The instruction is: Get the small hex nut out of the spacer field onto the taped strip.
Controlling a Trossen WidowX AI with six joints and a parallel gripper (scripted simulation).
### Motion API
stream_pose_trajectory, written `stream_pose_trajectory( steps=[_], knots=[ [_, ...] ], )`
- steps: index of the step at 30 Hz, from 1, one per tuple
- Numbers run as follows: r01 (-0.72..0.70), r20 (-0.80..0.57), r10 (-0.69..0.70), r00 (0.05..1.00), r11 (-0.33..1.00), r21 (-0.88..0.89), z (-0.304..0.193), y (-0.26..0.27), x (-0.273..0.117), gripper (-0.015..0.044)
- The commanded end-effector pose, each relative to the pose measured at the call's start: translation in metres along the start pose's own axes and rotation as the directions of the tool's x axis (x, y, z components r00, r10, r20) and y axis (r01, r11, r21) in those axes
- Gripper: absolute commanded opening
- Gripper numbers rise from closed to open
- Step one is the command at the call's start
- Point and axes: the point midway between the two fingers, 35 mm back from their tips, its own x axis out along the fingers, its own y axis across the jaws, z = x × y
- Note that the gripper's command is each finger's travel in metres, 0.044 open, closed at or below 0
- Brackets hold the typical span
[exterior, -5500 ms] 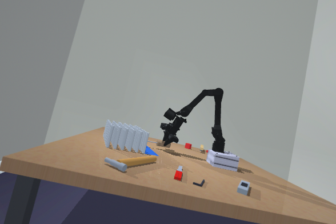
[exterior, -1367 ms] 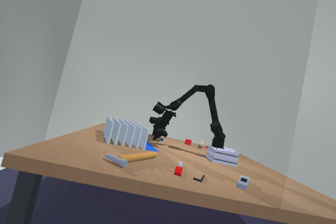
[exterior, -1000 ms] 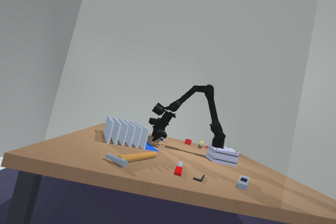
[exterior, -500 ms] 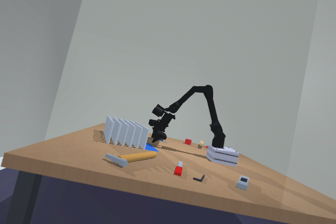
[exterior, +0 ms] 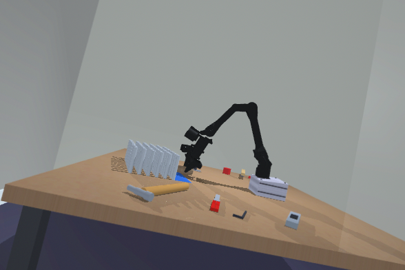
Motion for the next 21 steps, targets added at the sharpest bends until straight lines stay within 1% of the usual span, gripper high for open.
stream_pose_trajectory(
  steps=[1,21],
  knots=[
    [0.001,0.002,-0.001,1.0,1.0,-0.002,-0.002,0.0,-0.001,0.0],
    [0.001,0.002,-0.001,1.0,1.0,-0.005,-0.013,0.001,-0.004,0.0]
  ],
)
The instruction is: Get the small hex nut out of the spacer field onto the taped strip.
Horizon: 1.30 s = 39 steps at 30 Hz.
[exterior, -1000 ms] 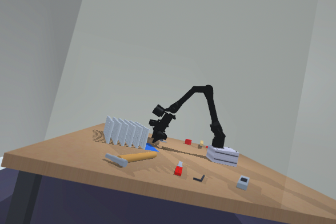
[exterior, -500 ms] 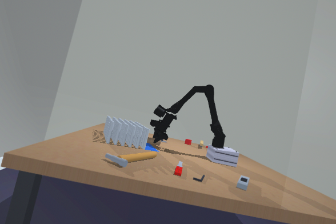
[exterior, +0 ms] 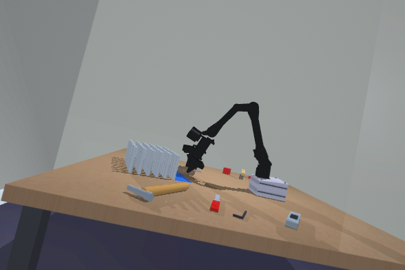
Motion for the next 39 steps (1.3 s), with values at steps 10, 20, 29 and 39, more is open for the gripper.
stream_pose_trajectory(
  steps=[10,20,29,39],
  knots=[
    [-0.002,0.004,0.002,1.0,1.0,-0.004,-0.007,0.0,-0.002,0.0],
    [-0.002,0.003,0.002,1.0,1.0,-0.004,-0.013,0.001,-0.004,0.0],
    [-0.002,0.003,0.002,1.0,1.0,-0.004,-0.018,0.001,-0.005,0.0],
    [-0.002,0.002,0.002,1.0,1.0,-0.004,-0.024,0.001,-0.007,0.0]
  ],
)
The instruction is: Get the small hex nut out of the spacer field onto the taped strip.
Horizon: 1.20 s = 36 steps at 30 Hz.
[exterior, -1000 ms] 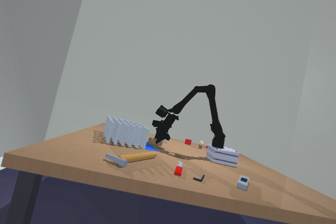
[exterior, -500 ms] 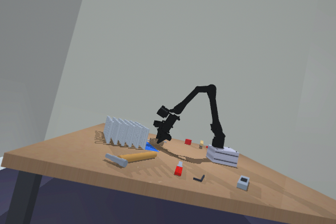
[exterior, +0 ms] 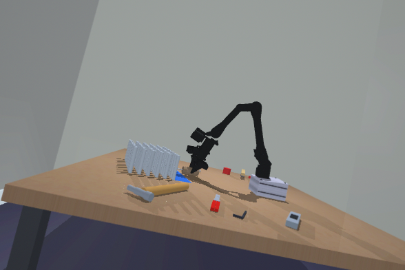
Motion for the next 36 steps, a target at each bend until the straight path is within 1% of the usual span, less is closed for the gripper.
stream_pose_trajectory(
  steps=[1,36],
  knots=[
    [-0.002,0.004,0.002,1.0,1.0,-0.003,-0.002,0.0,-0.001,0.0],
    [-0.002,0.002,0.002,1.0,1.0,-0.004,-0.023,0.0,-0.007,0.0]
  ],
)
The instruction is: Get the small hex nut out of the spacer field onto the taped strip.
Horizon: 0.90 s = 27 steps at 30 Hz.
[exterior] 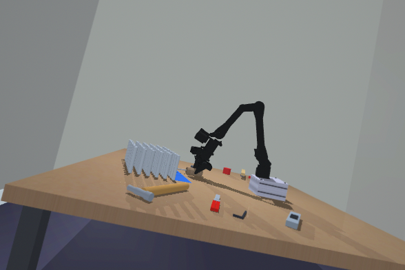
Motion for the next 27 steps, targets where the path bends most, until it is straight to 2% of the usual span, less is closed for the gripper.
stream_pose_trajectory(
  steps=[1,27],
  knots=[
    [-0.001,0.004,0.002,1.0,1.0,-0.003,-0.002,0.0,-0.001,0.0],
    [-0.002,0.003,0.002,1.0,1.0,-0.004,-0.019,0.0,-0.006,0.0]
  ],
)
